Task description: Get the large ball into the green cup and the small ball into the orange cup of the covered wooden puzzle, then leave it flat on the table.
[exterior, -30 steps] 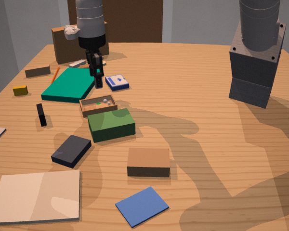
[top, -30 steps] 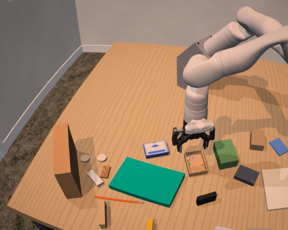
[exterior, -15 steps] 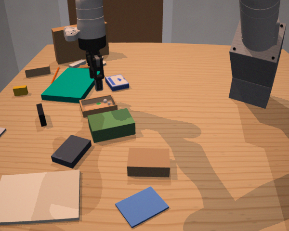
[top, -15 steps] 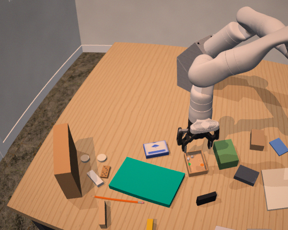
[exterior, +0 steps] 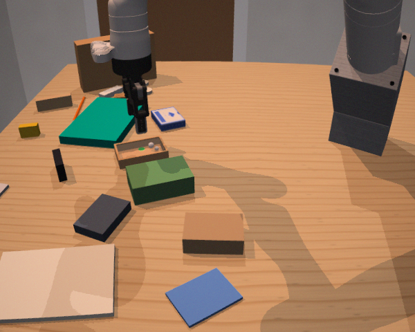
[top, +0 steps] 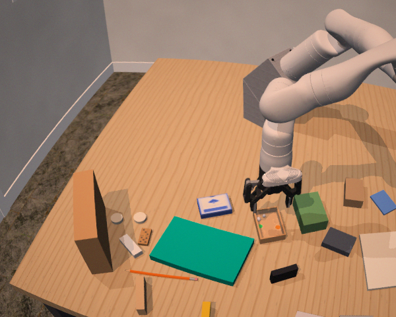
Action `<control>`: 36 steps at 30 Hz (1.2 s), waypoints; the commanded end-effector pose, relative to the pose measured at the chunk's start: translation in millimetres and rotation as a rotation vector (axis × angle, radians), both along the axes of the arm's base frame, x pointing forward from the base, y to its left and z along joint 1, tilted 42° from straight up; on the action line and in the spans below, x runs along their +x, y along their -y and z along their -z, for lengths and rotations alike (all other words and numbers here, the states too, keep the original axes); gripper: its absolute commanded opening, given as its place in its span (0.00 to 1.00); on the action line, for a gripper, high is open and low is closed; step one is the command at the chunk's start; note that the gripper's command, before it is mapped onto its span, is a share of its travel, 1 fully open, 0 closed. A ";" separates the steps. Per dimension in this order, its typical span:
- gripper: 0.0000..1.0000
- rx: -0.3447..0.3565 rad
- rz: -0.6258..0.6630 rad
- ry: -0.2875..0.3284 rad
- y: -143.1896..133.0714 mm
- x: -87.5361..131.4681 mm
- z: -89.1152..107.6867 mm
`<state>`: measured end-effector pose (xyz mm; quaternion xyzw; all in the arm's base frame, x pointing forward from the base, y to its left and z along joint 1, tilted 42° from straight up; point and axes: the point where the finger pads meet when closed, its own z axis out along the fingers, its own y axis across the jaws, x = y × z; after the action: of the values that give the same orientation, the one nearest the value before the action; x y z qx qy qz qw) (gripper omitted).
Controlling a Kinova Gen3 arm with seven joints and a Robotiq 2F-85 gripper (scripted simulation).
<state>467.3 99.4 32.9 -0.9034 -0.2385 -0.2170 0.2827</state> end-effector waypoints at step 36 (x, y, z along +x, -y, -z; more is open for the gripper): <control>0.95 -0.007 -0.011 0.007 -37.3 15.9 45.4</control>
<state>482.1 134.1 -8.1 -0.9028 -0.2398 -0.2179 0.2829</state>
